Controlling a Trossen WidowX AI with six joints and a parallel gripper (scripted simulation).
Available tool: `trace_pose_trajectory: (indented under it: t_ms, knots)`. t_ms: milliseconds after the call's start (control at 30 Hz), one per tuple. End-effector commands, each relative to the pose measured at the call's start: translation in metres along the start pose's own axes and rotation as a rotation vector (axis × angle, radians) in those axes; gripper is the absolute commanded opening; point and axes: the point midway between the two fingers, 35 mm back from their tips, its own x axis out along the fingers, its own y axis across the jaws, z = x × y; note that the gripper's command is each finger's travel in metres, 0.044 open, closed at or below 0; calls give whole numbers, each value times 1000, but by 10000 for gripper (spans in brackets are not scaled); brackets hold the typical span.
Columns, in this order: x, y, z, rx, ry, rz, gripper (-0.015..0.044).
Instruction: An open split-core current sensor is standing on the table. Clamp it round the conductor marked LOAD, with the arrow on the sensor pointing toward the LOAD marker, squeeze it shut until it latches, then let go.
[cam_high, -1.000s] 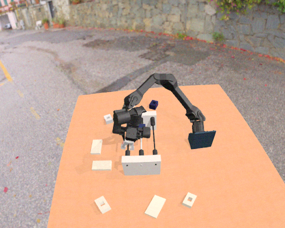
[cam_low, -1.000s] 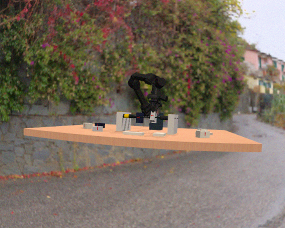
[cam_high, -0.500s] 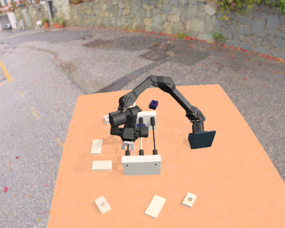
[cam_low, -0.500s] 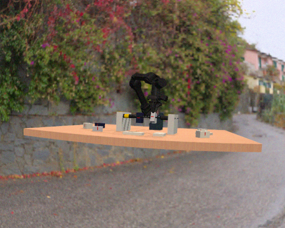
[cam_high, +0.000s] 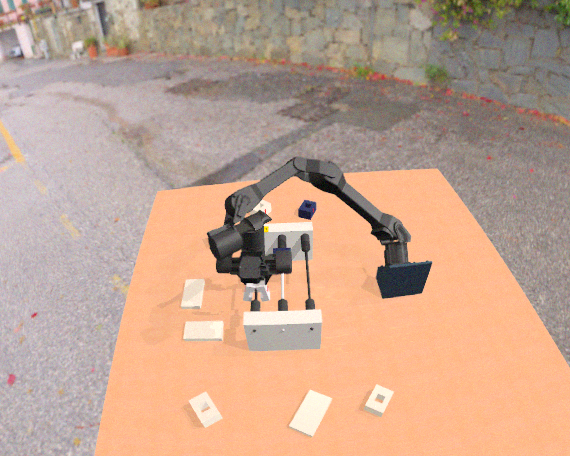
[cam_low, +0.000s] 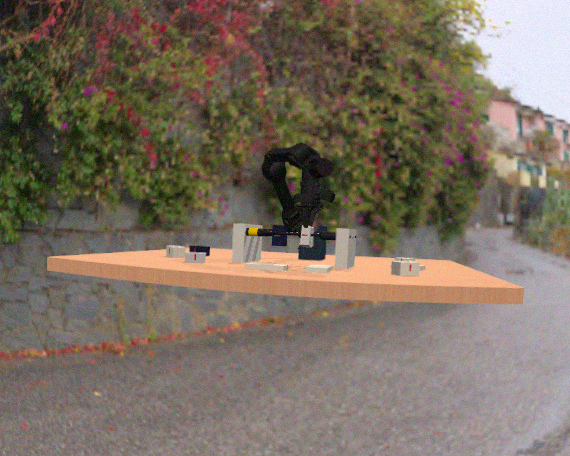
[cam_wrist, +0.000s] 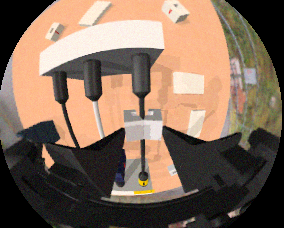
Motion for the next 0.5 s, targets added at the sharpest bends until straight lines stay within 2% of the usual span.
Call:
trace_pose_trajectory:
  t_ms: [0,400,467]
  knots:
    - [-1,1,0,-4,1,-4,105]
    - [-1,1,0,-4,1,-4,420]
    - [-1,1,0,-4,1,-4,440]
